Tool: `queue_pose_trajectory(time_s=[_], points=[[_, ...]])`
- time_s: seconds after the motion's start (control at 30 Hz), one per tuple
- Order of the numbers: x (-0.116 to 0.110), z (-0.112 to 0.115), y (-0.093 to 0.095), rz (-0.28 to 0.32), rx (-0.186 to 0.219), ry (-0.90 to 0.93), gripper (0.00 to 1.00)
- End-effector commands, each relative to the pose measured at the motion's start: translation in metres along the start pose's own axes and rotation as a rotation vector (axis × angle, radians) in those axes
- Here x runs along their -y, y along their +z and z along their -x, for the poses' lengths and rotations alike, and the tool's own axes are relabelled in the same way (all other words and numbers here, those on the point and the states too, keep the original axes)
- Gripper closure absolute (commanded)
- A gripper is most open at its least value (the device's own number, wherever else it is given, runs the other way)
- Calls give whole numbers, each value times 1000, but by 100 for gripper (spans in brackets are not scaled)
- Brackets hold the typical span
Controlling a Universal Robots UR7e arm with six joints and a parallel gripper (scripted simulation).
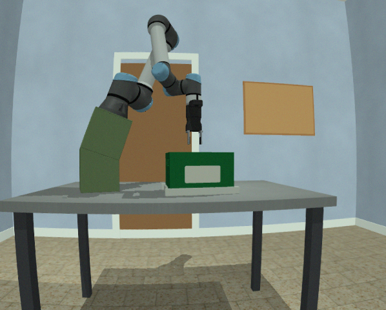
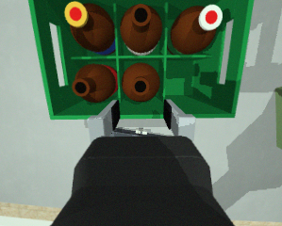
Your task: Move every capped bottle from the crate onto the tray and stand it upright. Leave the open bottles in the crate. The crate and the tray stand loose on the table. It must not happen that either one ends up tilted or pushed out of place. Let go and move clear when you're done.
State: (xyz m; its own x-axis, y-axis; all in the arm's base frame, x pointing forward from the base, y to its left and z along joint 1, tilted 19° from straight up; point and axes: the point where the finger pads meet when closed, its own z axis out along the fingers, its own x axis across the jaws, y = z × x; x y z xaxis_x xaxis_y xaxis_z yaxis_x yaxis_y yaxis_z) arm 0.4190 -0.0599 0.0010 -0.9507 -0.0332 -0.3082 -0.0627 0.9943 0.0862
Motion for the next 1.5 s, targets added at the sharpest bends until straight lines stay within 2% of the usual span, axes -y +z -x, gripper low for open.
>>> queue_pose_trajectory(time_s=[0.0, 0.17, 0.67, 0.77, 1.23, 1.33, 1.47], points=[[0, 0, 0, -1, 1, 0, 0], [0, 0, 0, -1, 1, 0, 0], [32, -38, 3, -1, 1, -192, 0], [28, -32, 3, -6, -8, -148, 0], [65, -60, 7, -5, -6, -327, 0], [60, -56, 6, -12, -13, -284, 0], [71, -63, 7, -11, -12, -335, 0]])
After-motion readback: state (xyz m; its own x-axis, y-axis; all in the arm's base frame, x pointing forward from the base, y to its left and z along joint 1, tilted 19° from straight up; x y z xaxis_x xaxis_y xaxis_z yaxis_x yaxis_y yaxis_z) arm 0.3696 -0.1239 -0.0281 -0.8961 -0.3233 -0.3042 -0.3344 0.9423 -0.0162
